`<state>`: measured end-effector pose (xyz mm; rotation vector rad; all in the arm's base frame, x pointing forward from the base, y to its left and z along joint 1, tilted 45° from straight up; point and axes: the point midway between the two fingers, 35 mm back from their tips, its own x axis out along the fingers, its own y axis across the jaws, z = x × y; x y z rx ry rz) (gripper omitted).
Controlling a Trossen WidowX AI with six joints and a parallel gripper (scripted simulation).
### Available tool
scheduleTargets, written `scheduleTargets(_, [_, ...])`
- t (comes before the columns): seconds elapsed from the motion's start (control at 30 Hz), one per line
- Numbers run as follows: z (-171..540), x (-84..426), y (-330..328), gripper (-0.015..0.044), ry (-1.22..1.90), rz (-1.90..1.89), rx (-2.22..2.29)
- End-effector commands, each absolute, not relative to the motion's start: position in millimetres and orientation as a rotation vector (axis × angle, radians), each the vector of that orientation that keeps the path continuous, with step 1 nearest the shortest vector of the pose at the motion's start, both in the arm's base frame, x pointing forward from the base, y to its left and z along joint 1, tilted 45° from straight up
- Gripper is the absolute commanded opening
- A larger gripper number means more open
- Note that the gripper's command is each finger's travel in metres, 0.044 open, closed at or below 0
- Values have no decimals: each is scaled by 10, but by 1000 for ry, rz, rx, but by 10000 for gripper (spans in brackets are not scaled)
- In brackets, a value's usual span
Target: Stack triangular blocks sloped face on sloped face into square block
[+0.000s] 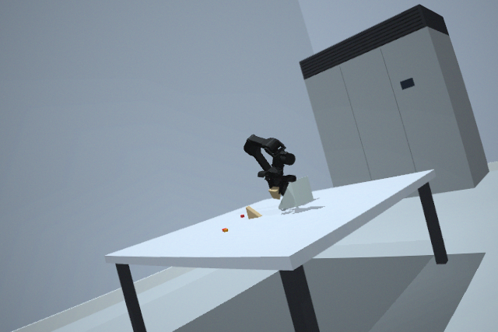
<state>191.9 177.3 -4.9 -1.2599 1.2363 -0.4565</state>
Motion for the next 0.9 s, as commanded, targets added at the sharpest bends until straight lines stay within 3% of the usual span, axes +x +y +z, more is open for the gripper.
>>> scheduleTargets(0.0, [-37, 1915, 1749, 0, 1201, -537, -1115])
scheduleTargets(0.87, [-10, 1937, 1750, 0, 895, -938, -284])
